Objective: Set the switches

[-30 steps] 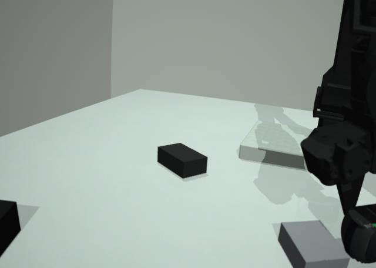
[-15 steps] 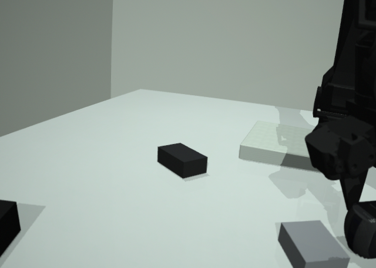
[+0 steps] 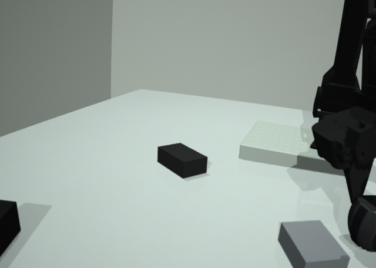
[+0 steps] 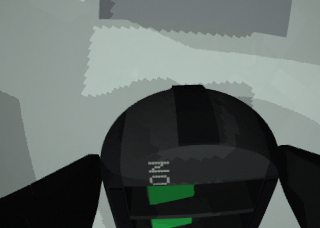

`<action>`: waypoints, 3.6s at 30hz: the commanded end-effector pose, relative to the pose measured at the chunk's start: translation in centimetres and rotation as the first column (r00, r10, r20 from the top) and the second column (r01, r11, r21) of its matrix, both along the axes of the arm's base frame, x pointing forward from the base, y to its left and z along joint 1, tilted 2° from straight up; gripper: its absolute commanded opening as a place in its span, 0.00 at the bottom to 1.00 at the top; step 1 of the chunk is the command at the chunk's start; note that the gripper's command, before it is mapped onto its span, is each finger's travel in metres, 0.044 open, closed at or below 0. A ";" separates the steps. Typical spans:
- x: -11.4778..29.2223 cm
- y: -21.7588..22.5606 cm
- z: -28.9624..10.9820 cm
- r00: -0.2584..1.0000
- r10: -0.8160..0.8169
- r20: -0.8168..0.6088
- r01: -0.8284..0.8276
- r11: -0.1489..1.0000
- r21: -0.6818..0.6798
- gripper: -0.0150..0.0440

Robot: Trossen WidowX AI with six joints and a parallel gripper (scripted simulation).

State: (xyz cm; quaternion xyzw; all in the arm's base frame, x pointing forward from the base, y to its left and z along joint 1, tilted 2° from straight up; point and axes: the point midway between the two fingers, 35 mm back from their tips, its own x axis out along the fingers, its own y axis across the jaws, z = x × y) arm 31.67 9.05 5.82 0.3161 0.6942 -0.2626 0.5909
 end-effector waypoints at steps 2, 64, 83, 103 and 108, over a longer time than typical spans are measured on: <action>-0.1 0.3 0.7 1.000 0.000 0.013 0.000 1.000 -0.005 0.82; -2.3 2.7 4.5 0.996 0.003 0.094 0.006 0.995 -0.096 0.82; -3.1 3.5 5.4 0.993 0.005 0.115 0.009 0.993 -0.119 0.82; -3.9 4.4 6.2 0.991 0.007 0.136 0.012 0.990 -0.143 0.82; -4.2 4.7 6.4 0.990 0.008 0.142 0.013 0.989 -0.150 0.82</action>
